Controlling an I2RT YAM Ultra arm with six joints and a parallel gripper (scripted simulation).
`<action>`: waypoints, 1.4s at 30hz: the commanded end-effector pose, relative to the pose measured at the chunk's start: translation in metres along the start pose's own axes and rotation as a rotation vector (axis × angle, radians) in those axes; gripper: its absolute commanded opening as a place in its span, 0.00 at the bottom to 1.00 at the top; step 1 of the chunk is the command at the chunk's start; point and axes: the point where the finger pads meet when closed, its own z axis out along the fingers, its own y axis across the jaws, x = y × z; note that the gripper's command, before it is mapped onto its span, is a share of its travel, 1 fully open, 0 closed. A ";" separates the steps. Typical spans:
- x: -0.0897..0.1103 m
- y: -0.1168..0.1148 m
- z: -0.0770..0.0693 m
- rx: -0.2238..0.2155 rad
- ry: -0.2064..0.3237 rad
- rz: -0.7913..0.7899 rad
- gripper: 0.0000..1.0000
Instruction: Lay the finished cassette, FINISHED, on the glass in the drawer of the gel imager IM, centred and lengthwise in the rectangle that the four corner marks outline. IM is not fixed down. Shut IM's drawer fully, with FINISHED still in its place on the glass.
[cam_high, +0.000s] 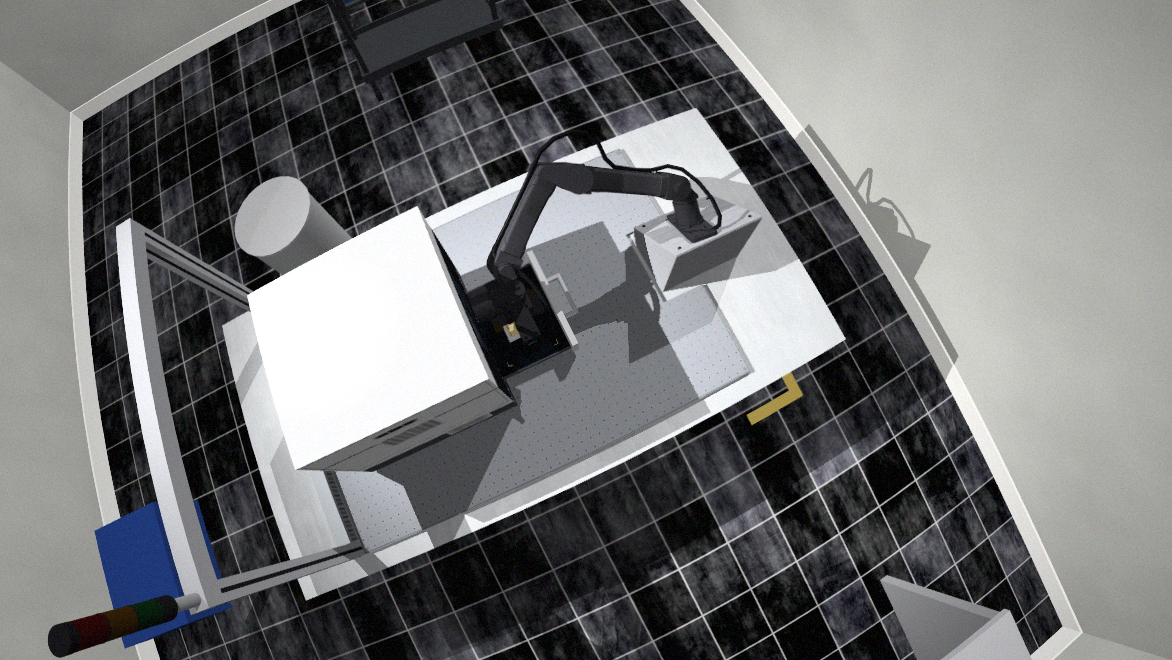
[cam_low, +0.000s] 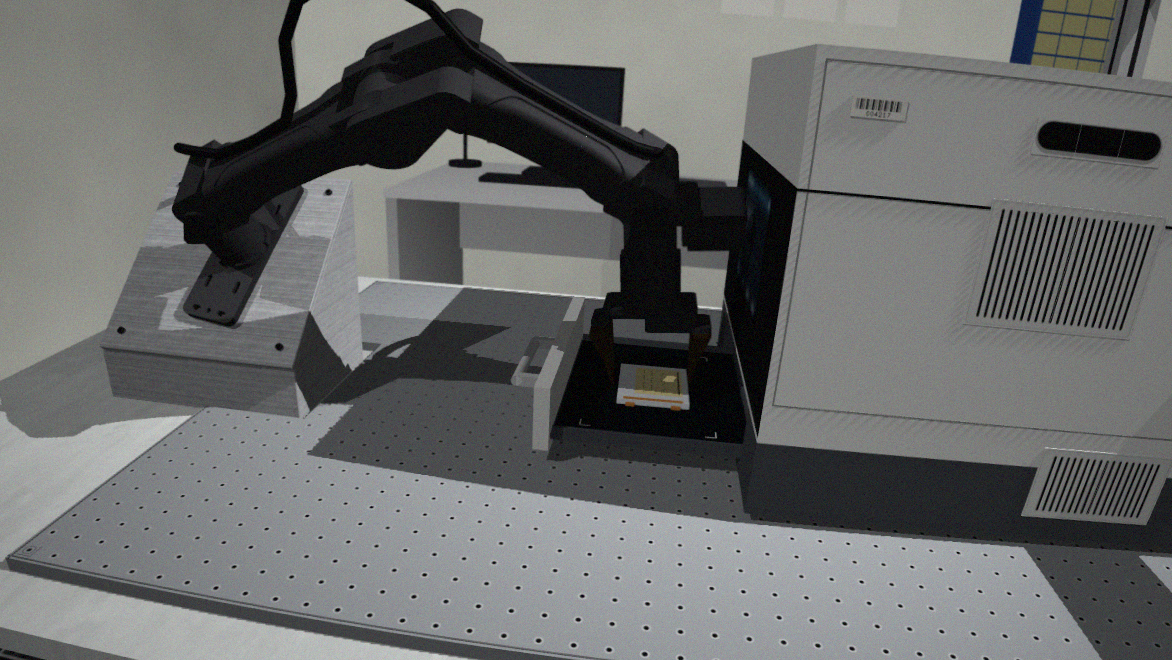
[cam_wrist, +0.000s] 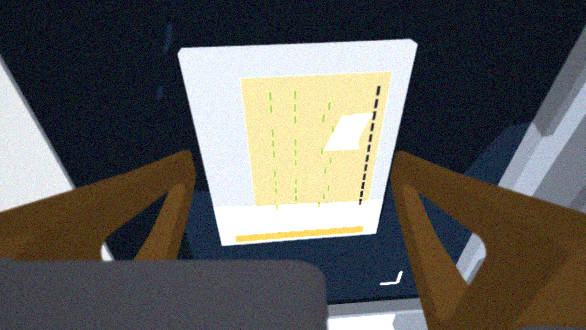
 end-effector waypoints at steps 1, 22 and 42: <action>-0.001 -0.010 -0.022 0.046 -0.010 0.006 0.91; -0.002 -0.005 -0.021 0.034 -0.009 -0.006 0.91; 0.001 -0.011 -0.023 0.045 -0.010 0.001 0.91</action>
